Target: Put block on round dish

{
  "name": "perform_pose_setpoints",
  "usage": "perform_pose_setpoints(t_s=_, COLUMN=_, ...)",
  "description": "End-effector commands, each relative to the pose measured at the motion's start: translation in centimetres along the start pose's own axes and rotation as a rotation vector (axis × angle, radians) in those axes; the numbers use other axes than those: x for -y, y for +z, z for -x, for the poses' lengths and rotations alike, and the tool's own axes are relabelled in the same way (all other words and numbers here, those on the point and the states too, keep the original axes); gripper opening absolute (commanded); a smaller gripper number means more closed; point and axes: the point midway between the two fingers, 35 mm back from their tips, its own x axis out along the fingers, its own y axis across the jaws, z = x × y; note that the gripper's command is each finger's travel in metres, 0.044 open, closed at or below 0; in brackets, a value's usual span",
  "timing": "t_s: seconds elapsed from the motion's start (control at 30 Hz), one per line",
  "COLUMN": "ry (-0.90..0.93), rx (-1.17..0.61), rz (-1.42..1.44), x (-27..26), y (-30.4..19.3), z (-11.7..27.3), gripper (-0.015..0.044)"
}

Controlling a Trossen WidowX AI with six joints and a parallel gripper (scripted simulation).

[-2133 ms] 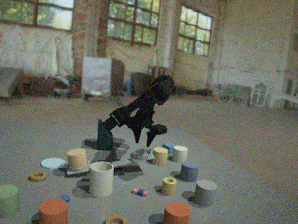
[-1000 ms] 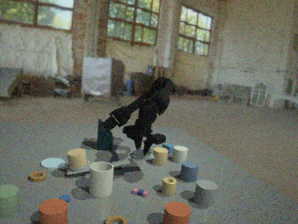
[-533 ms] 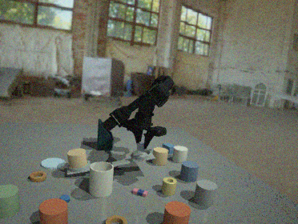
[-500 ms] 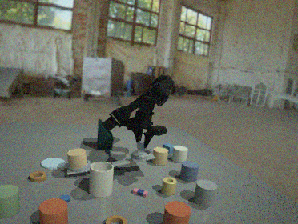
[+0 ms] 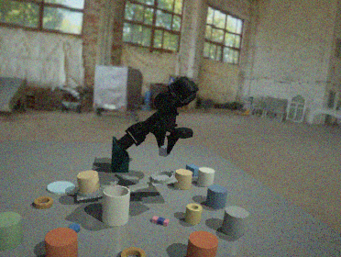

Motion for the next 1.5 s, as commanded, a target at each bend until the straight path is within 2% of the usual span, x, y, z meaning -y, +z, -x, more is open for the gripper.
perform_pose_setpoints(t_s=0.0, ry=-0.01, rx=0.004, rz=0.0, x=0.7, y=1.5, z=0.2, gripper=0.0)
perform_pose_setpoints(t_s=0.8, ry=-0.03, rx=0.036, rz=-0.004, x=10.6, y=15.9, z=-2.1, gripper=0.0)
perform_pose_setpoints(t_s=1.47, ry=-0.025, rx=0.026, rz=-0.002, x=22.7, y=23.1, z=-6.4, gripper=0.0)
